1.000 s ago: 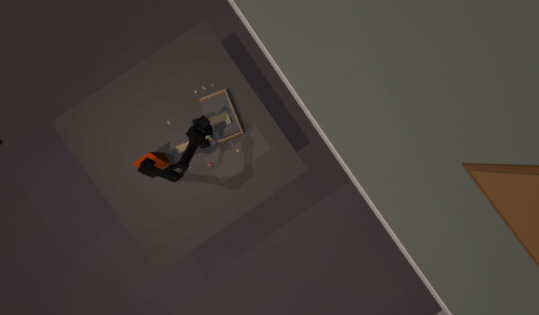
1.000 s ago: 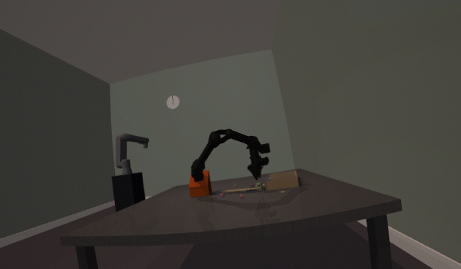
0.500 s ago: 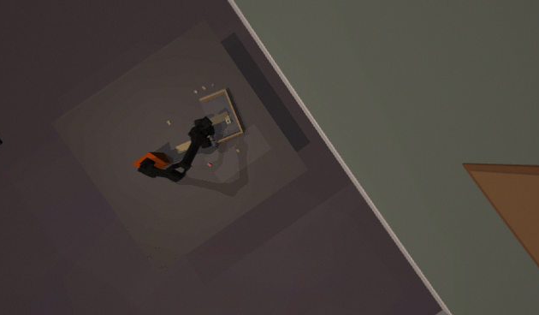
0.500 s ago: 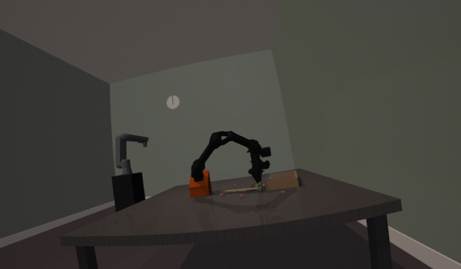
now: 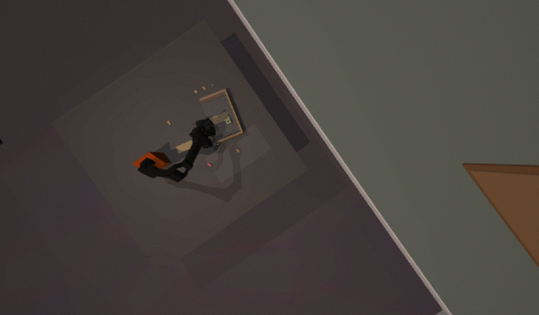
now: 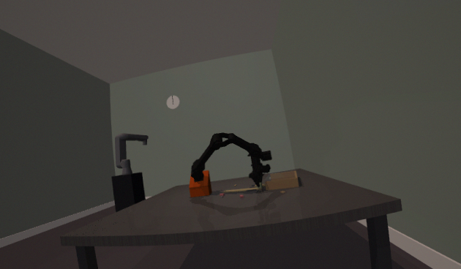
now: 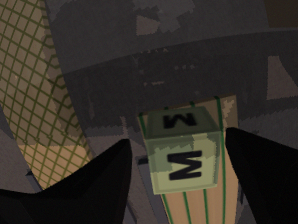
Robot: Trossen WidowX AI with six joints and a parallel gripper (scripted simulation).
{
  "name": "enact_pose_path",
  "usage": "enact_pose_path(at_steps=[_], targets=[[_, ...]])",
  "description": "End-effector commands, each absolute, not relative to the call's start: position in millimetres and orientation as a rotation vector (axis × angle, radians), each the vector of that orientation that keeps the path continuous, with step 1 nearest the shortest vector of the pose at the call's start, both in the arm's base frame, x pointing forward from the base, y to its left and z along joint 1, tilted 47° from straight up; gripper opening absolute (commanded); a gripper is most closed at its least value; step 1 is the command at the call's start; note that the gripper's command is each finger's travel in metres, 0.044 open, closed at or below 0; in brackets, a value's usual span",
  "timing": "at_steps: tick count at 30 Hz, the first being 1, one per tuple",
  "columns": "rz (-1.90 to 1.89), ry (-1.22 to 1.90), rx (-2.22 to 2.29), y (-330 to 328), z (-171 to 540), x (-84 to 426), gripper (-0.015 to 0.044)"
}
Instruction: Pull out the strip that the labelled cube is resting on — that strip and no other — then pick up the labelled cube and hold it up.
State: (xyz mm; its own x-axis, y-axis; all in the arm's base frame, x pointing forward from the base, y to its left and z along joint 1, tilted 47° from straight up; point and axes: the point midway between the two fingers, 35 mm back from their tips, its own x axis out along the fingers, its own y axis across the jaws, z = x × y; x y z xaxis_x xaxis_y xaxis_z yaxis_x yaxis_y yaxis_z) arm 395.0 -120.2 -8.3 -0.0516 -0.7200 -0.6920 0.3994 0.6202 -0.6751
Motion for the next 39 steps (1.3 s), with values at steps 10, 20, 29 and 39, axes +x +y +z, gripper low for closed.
enact_pose_path(at_steps=[10,20,29,39], targets=[[-0.932,1.339,-0.303,-121,-9,395,0.0112],[-0.929,1.341,-0.307,-108,-2,379,0.0000],[-0.929,1.342,-0.310,-83,11,344,0.0000],[-0.930,1.343,-0.311,-77,11,326,0.0000]])
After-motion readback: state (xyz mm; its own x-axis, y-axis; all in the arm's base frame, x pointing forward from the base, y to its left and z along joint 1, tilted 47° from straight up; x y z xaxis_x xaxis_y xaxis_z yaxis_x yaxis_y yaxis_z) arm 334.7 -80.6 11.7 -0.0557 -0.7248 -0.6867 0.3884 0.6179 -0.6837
